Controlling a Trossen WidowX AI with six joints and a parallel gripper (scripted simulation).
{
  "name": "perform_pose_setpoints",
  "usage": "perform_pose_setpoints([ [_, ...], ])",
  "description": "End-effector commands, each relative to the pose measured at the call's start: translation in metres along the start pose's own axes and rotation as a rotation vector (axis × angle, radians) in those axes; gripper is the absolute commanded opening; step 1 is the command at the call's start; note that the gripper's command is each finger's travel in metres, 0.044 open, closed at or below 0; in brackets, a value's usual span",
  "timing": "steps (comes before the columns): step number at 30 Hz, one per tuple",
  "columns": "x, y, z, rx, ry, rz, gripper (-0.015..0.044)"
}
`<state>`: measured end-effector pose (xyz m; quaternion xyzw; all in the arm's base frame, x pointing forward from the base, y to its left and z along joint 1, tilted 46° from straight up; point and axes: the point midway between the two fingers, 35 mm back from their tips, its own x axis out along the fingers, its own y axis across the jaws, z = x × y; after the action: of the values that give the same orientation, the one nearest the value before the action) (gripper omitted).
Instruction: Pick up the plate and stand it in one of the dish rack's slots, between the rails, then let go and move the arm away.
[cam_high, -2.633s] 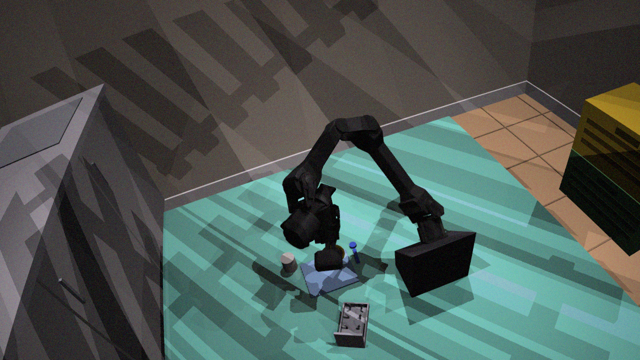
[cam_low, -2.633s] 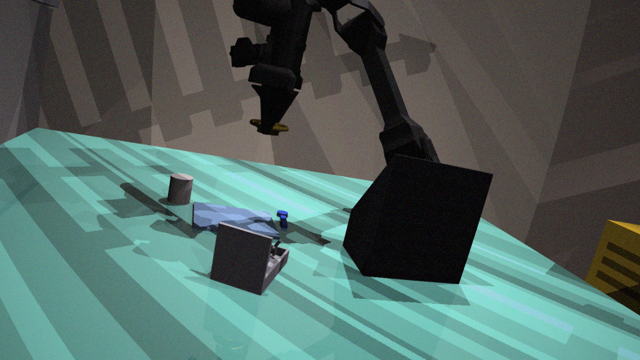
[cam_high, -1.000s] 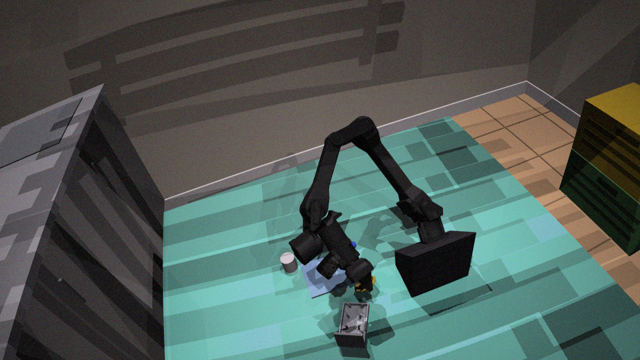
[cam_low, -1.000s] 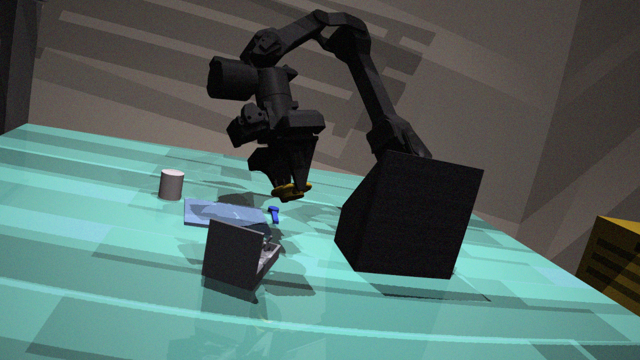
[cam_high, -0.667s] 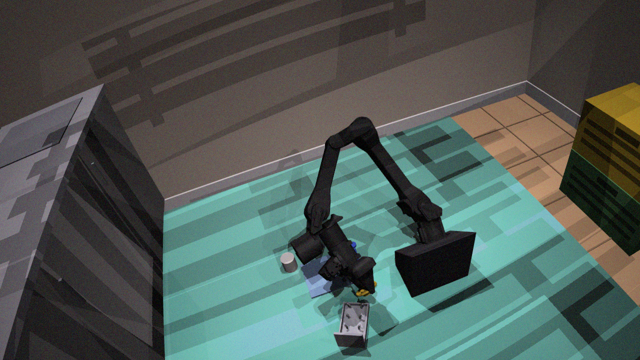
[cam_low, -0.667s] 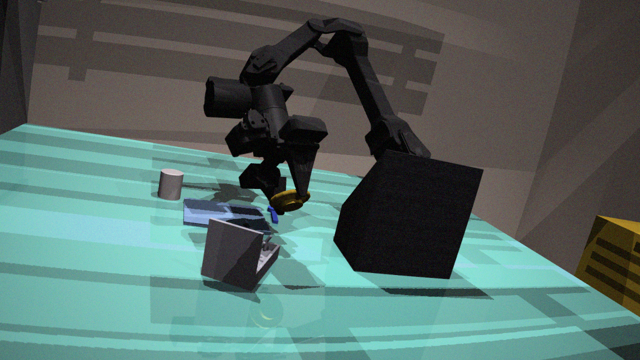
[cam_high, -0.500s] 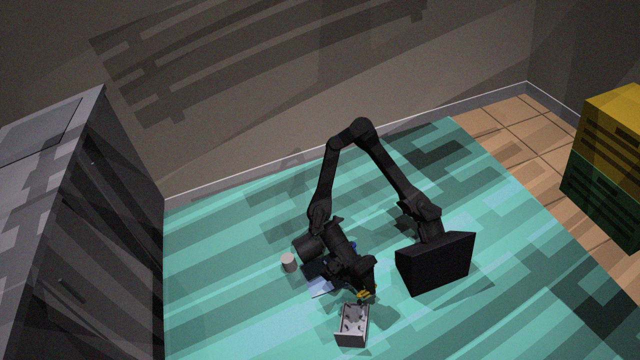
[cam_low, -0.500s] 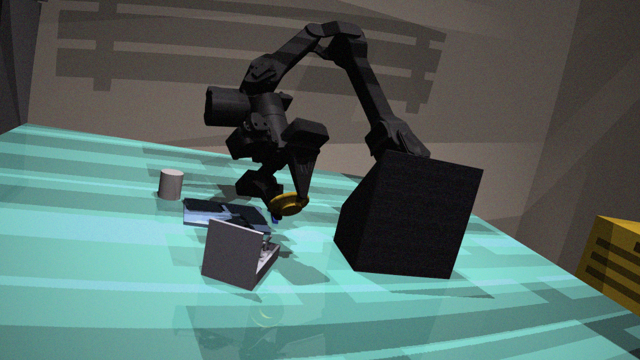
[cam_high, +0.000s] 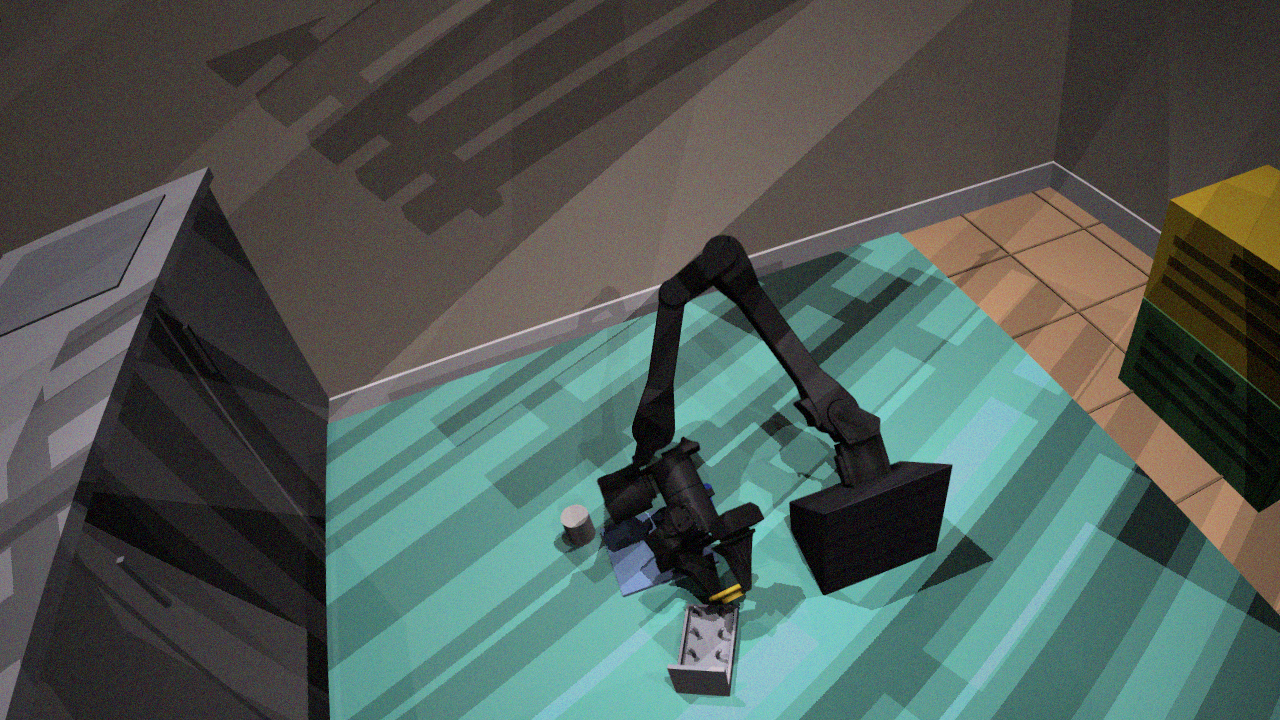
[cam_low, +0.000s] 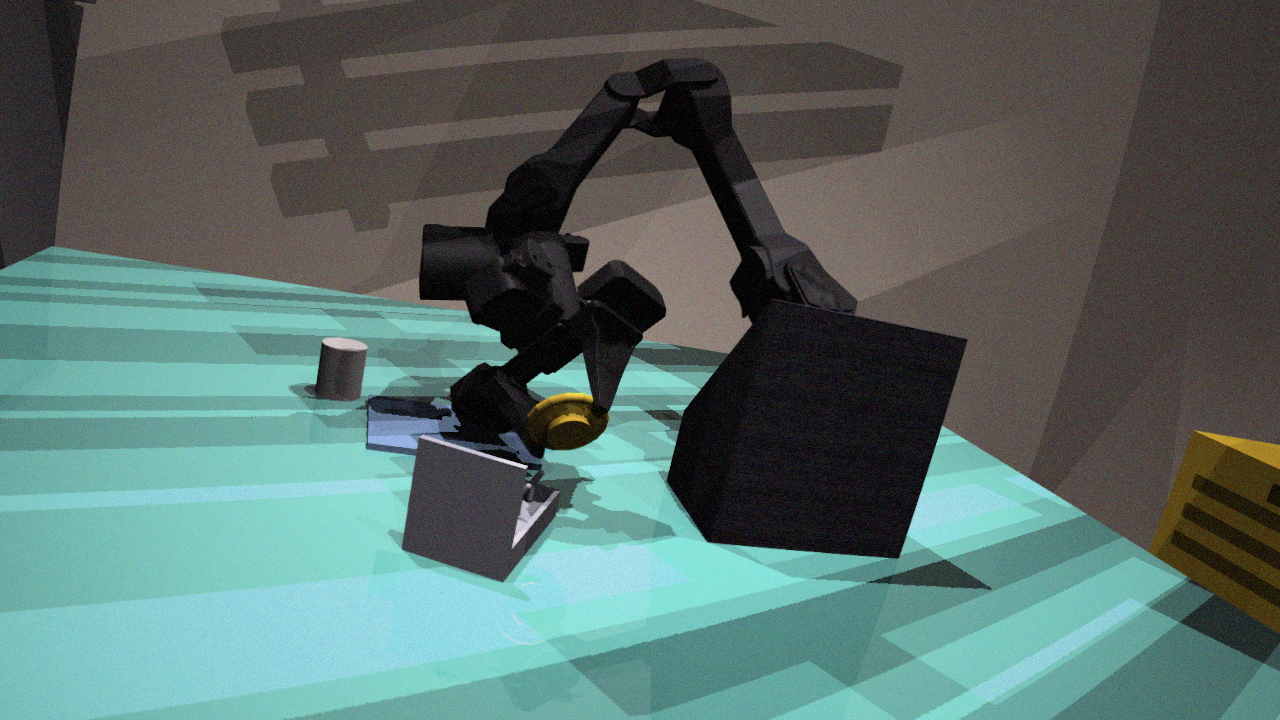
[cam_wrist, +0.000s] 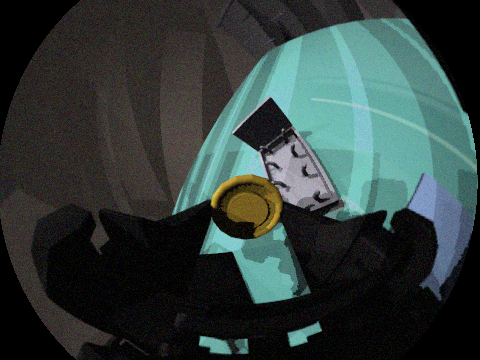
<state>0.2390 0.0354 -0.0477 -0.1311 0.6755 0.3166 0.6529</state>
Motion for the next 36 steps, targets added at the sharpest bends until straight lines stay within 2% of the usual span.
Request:
perform_pose_setpoints([
  [1, 0.0, -0.003, -0.001, -0.085, -0.067, 0.019, 0.0],
  [18, -0.004, -0.018, -0.007, -0.448, -0.355, -0.019, 0.0],
  [36, -0.019, -0.031, -0.017, -0.838, -0.614, -0.254, 0.0],
])
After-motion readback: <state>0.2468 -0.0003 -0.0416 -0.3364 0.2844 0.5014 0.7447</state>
